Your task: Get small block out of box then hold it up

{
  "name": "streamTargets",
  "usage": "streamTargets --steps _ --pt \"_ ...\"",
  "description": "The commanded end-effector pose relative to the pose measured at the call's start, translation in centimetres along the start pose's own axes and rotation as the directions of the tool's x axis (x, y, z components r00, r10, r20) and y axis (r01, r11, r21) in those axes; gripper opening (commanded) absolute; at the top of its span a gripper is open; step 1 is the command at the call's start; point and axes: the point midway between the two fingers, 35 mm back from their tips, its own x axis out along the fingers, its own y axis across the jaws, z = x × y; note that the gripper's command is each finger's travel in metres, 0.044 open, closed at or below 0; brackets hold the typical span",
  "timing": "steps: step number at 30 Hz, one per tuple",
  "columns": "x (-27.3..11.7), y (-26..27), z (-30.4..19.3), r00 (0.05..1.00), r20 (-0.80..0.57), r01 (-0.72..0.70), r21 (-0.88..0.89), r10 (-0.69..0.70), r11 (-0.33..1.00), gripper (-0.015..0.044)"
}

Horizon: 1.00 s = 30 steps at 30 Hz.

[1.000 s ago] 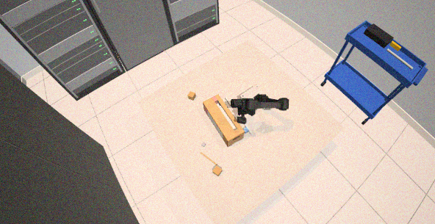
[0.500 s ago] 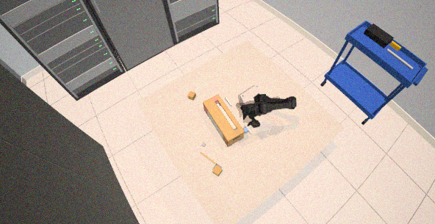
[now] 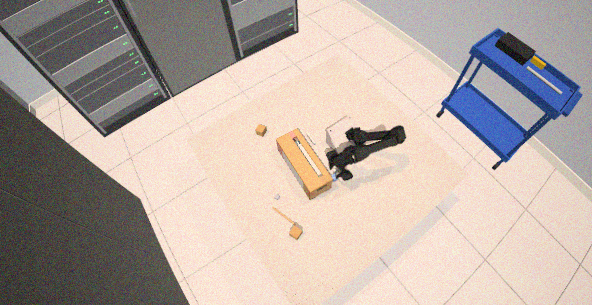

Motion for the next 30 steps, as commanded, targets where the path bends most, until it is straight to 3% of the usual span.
streamTargets --steps 1,30 --pt "1.0 0.0 0.6 1.0 -0.008 0.002 -0.004 -0.002 1.0 0.0285" --pt "4.9 0.1 2.1 1.0 -0.007 0.0 -0.005 0.0 1.0 0.0285"
